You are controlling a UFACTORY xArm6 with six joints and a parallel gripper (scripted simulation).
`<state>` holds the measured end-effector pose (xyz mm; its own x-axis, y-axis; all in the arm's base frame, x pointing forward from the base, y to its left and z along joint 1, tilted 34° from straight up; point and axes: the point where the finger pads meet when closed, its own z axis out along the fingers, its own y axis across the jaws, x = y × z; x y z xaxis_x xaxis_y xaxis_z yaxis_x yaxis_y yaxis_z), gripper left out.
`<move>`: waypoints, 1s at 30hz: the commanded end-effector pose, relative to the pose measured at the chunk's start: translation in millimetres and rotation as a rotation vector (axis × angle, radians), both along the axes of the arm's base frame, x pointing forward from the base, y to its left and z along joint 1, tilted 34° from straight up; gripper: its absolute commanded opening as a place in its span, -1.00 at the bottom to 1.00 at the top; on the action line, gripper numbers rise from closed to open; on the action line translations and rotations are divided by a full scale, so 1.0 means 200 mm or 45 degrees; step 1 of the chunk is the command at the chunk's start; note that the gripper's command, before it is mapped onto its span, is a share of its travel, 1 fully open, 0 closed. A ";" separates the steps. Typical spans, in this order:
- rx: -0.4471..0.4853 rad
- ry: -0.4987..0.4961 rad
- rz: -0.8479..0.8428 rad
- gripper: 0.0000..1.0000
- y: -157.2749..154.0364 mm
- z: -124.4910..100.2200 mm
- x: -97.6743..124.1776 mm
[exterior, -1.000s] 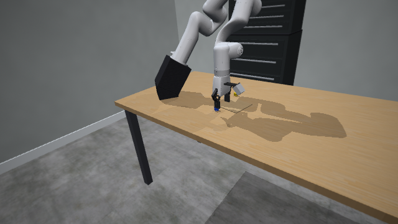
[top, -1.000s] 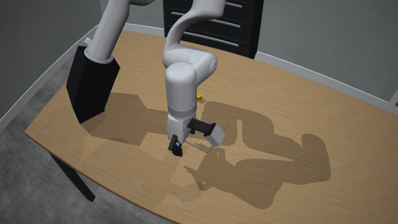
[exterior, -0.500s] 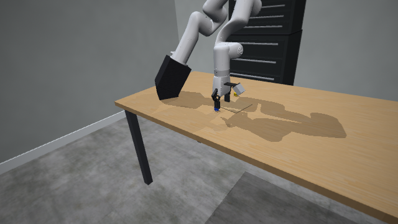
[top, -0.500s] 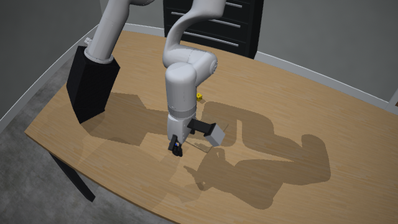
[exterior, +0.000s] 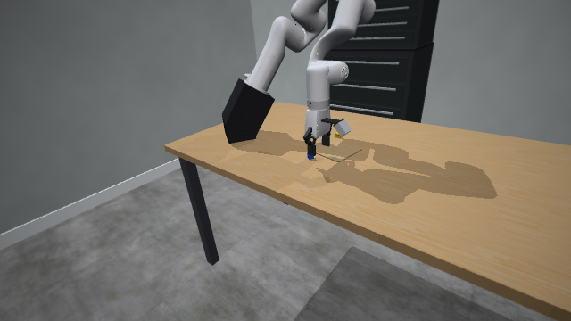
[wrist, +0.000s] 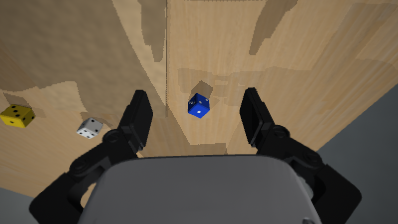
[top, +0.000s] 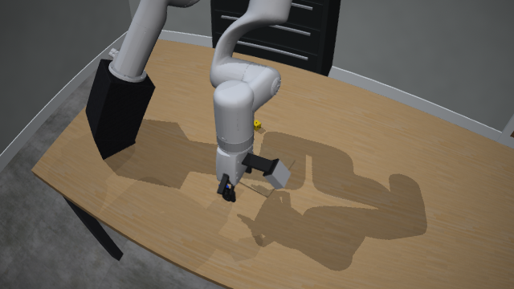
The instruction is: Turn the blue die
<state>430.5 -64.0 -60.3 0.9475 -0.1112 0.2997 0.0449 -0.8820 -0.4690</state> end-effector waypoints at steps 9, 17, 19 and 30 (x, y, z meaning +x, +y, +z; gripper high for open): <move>-0.002 -0.003 -0.001 1.00 0.14 0.07 -0.04; -0.002 -0.003 -0.001 1.00 0.38 0.17 -0.12; -0.002 -0.003 -0.001 1.00 0.46 0.20 -0.14; -0.002 -0.003 -0.001 1.00 0.68 0.30 -0.21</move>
